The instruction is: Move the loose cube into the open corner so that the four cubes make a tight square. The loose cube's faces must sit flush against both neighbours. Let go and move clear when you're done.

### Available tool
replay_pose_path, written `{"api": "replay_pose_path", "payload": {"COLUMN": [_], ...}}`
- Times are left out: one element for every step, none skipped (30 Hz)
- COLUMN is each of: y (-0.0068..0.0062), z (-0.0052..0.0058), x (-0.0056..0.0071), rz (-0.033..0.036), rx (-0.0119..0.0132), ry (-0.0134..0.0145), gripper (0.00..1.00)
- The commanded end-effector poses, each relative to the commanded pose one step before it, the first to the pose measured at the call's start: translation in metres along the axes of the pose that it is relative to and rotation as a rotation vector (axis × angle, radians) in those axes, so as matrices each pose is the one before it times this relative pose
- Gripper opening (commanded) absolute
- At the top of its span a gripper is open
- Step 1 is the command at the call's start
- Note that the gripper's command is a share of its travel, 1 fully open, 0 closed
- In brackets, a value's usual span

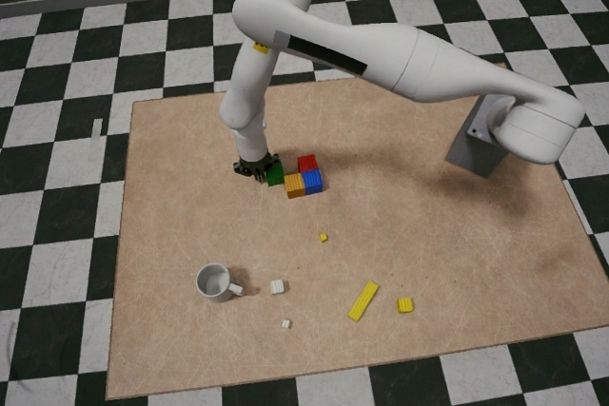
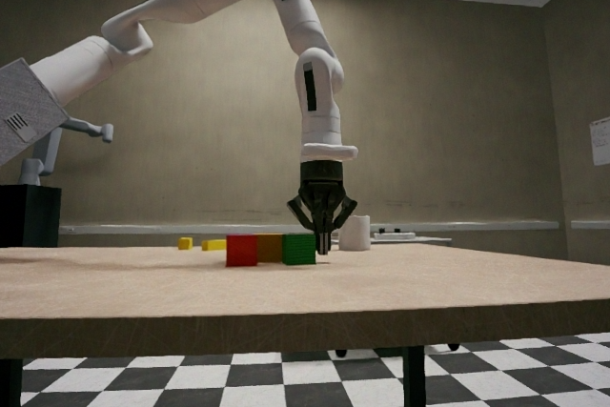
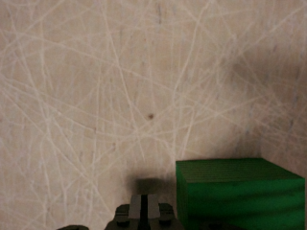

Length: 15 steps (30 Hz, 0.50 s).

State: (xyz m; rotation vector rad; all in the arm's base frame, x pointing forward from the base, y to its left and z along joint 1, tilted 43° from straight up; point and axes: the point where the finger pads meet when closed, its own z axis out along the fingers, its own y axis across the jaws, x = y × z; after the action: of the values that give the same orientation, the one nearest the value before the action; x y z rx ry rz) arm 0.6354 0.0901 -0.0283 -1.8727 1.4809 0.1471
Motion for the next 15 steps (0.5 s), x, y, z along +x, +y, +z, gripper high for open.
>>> {"api": "replay_pose_path", "payload": {"y": [0.00018,0.00027,0.00028,0.0003,0.00031,0.00033,0.00034,0.0,0.0,0.00035,0.00036,0.00038,0.00039,0.0004,0.00042], "z": [-0.00103,0.0,0.0,0.0,0.0,0.0,0.0,0.0,0.0,0.0,0.0,0.0,0.0,0.0,0.0], "x": [0.00082,0.0,0.0,0.0,0.0,0.0,0.0,0.0,0.0,0.0,0.0,0.0,0.0,0.0,0.0], "rz": [0.00062,0.0,0.0,0.0,0.0,0.0,0.0,0.0,0.0,0.0,0.0,0.0,0.0,0.0,0.0], "rx": [0.00127,0.0,0.0,0.0,0.0,0.0,0.0,0.0,0.0,0.0,0.0,0.0,0.0,0.0,0.0], "ry": [0.00122,0.0,0.0,0.0,0.0,0.0,0.0,0.0,0.0,0.0,0.0,0.0,0.0,0.0,0.0], "gripper": [0.1,0.1,0.1,0.1,0.1,0.1,0.1,0.1,0.1,0.1,0.1,0.1,0.1,0.1,0.1]}}
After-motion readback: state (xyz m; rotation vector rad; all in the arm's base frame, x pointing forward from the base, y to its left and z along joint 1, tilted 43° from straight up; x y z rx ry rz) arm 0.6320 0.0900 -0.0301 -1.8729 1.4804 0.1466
